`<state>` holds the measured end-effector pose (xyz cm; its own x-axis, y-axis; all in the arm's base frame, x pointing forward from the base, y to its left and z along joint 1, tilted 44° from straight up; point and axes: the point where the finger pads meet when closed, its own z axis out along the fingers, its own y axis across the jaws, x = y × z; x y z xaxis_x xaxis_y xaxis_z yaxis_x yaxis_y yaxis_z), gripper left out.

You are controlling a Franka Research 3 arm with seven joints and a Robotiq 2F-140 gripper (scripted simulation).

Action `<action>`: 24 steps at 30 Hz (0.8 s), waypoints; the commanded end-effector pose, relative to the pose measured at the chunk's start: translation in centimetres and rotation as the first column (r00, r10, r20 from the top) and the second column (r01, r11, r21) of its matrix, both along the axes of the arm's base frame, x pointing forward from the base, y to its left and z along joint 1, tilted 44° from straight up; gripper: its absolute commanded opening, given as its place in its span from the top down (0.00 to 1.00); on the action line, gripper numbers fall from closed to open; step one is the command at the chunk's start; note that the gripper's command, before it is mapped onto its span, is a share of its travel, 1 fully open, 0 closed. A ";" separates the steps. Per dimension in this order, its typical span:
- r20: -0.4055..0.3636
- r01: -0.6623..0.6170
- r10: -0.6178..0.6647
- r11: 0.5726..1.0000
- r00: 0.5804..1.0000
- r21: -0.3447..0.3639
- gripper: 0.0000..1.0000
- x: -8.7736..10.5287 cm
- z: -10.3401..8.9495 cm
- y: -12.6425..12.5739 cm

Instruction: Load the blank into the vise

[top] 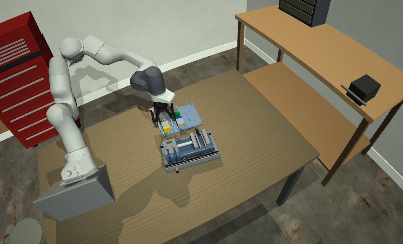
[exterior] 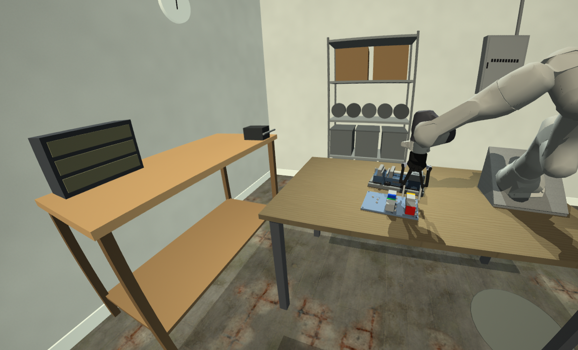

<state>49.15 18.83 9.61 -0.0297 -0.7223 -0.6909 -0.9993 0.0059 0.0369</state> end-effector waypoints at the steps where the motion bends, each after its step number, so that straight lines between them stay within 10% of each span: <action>1: 0.000 -0.001 0.001 1.000 1.000 0.001 0.54 -0.1 -0.1 0.2; 19: 0.000 -0.001 0.001 1.000 1.000 0.001 0.54 -0.1 -0.1 0.2; 20: 0.001 0.000 0.000 1.000 1.000 0.000 1.00 0.0 0.0 0.0; 24: 0.001 0.000 0.000 1.000 1.000 0.000 1.00 0.0 0.0 0.0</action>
<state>49.18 18.86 9.63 -0.0293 -0.7224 -0.6908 -0.9993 0.0062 0.0360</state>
